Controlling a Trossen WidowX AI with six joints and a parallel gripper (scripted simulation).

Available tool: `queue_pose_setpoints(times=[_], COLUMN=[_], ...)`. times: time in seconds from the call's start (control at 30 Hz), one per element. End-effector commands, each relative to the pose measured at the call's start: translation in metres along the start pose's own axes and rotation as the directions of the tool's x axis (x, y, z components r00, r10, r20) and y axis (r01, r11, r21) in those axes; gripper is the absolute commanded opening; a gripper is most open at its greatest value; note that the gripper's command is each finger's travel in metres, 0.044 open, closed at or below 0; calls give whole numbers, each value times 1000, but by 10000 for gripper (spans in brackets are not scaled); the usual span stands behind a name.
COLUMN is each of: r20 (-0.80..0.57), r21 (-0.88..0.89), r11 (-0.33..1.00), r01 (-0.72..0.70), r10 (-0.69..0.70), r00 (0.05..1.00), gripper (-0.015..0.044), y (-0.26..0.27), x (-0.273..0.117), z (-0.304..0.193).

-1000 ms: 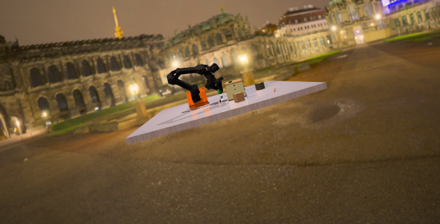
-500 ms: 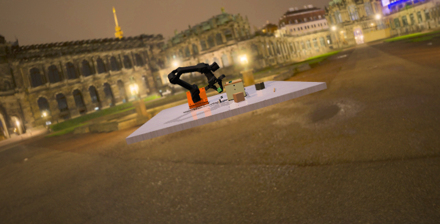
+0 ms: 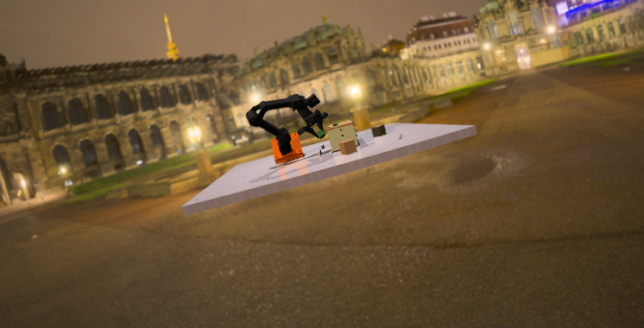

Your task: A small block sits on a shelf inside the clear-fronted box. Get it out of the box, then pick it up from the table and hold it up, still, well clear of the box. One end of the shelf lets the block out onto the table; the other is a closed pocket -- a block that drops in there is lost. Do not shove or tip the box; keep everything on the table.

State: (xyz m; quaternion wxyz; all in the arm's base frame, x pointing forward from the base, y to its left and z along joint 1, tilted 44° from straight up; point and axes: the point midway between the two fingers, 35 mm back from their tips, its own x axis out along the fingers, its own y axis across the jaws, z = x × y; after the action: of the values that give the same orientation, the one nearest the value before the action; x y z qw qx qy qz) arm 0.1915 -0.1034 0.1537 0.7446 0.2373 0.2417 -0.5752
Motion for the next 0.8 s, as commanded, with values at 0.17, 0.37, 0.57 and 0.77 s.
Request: queue_pose_setpoints(times=[0.17, 0.37, 0.57, 0.77], r20=[14, 22, 30, 40], r21=[-378, -599, -781, -912], r11=[926, 801, 624, 407], r01=[13, 23, 34, 44], r10=[-8, -13, -16, -18], r00=[1000, 1000, 999, 999], gripper=[0, 0, 0, 0], y=[6, 8, 10, 12], x=[-6, -10, -13, -17], z=[0, -1, -2, -3])
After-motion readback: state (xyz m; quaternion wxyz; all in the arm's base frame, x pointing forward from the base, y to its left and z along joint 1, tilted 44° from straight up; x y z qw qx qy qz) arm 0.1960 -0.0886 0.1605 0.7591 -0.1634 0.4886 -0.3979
